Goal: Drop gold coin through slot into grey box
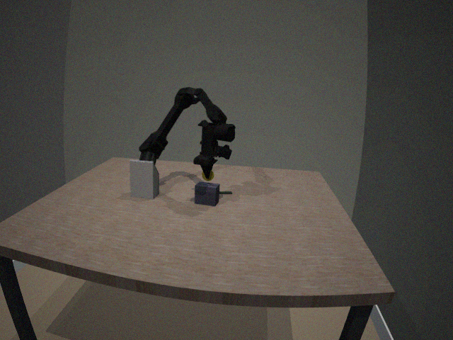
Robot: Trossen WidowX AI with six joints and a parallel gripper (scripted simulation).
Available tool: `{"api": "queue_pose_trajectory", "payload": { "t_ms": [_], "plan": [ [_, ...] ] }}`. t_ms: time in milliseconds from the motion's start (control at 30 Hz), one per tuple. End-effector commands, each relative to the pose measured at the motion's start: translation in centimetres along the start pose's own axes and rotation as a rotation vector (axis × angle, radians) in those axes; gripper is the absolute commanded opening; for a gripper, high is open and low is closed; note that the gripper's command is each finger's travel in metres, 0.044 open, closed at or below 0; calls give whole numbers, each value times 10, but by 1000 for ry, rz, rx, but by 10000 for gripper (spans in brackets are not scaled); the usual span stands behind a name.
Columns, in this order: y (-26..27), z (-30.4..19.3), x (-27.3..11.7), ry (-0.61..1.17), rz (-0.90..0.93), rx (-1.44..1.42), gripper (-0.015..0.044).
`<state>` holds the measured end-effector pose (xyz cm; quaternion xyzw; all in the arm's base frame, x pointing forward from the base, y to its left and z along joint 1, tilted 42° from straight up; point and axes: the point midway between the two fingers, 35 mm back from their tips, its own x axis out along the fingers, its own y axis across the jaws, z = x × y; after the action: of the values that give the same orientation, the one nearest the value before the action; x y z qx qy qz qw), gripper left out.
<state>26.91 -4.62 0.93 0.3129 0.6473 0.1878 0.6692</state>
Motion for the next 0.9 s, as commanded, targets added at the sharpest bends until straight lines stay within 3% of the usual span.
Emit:
{"api": "queue_pose_trajectory", "payload": {
  "t_ms": [0, 867],
  "plan": [
    [1, -1, 3, 0, 3, 6, 0],
    [1, 0, 13, 0, 3, 5, 0]
  ]
}}
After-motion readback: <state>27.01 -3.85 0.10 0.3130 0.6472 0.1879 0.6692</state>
